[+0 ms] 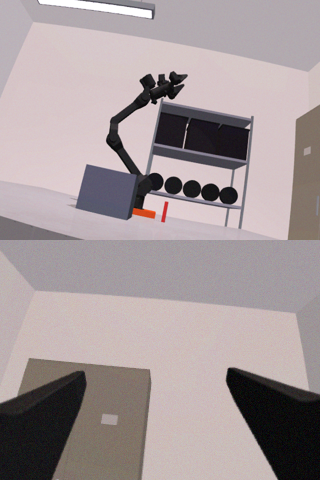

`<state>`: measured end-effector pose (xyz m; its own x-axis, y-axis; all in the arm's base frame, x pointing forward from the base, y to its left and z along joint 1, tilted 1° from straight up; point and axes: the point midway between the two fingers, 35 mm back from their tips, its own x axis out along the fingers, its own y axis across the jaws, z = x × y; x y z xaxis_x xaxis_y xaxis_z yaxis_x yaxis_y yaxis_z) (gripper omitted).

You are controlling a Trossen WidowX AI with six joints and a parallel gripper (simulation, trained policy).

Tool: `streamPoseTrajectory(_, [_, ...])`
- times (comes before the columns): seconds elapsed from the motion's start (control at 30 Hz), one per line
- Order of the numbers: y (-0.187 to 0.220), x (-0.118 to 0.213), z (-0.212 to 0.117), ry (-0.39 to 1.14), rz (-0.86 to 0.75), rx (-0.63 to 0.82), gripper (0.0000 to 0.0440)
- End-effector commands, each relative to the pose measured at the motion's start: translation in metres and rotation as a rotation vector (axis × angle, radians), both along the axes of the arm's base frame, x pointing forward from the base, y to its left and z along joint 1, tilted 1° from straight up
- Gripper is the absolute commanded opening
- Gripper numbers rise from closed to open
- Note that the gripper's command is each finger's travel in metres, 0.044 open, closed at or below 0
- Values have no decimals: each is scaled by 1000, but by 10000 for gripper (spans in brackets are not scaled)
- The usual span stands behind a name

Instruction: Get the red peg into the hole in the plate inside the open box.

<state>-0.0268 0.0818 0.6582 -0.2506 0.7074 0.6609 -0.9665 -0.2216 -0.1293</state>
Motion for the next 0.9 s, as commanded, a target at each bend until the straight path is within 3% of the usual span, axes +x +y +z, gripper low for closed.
streamPoseTrajectory(0.0, [29,-7,-18,15,-6,-109,440])
streamPoseTrajectory(0.37, [109,5,-88,174,-72,-460,440])
streamPoseTrajectory(0.87, [177,56,-185,534,-200,-835,440])
